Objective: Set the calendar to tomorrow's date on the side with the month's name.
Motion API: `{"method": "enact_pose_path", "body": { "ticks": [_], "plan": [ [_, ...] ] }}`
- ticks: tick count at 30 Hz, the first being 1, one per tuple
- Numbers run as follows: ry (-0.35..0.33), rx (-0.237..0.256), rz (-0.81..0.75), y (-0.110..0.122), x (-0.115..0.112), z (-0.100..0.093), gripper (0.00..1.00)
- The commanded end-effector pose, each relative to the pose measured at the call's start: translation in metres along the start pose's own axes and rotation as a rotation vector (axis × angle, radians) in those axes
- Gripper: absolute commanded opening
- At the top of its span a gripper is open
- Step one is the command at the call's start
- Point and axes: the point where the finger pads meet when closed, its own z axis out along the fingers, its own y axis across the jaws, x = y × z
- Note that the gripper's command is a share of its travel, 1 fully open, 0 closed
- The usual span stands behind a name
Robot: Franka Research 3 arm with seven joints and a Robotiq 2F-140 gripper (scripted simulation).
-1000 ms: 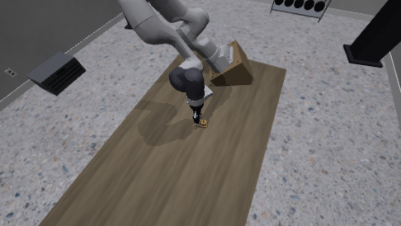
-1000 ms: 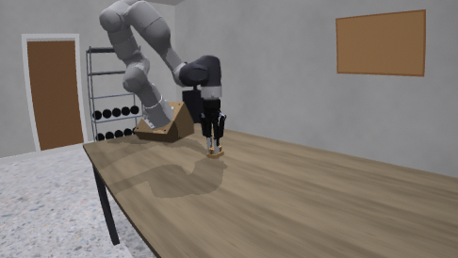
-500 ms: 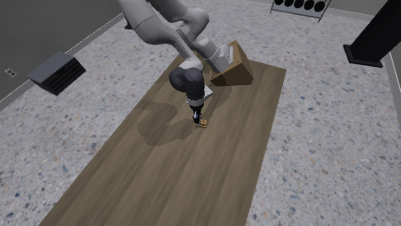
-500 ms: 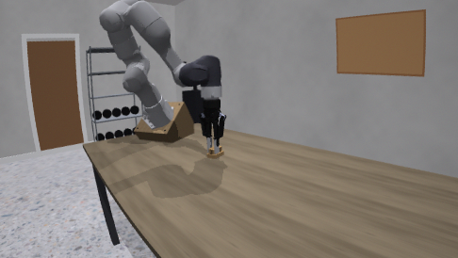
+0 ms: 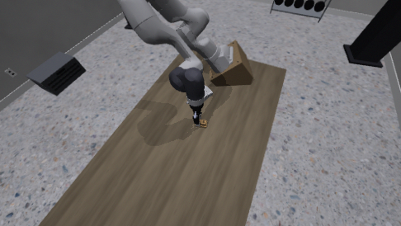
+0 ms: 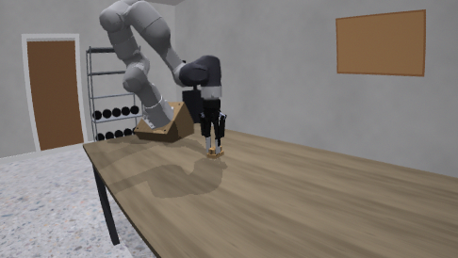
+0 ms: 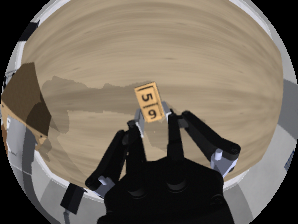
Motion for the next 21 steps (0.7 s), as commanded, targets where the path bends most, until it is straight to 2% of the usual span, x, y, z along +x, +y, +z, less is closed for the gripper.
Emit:
{"method": "enact_pose_path", "body": {
  "ticks": [1, 14, 21],
  "plan": [
    [0.0, -0.003, 0.005, 0.002, -0.001, 0.0, 0.28],
    [0.0, -0.003, 0.005, 0.002, -0.001, -0.007, 0.28],
    [0.0, -0.003, 0.005, 0.002, -0.001, -0.036, 0.28]
  ]
}}
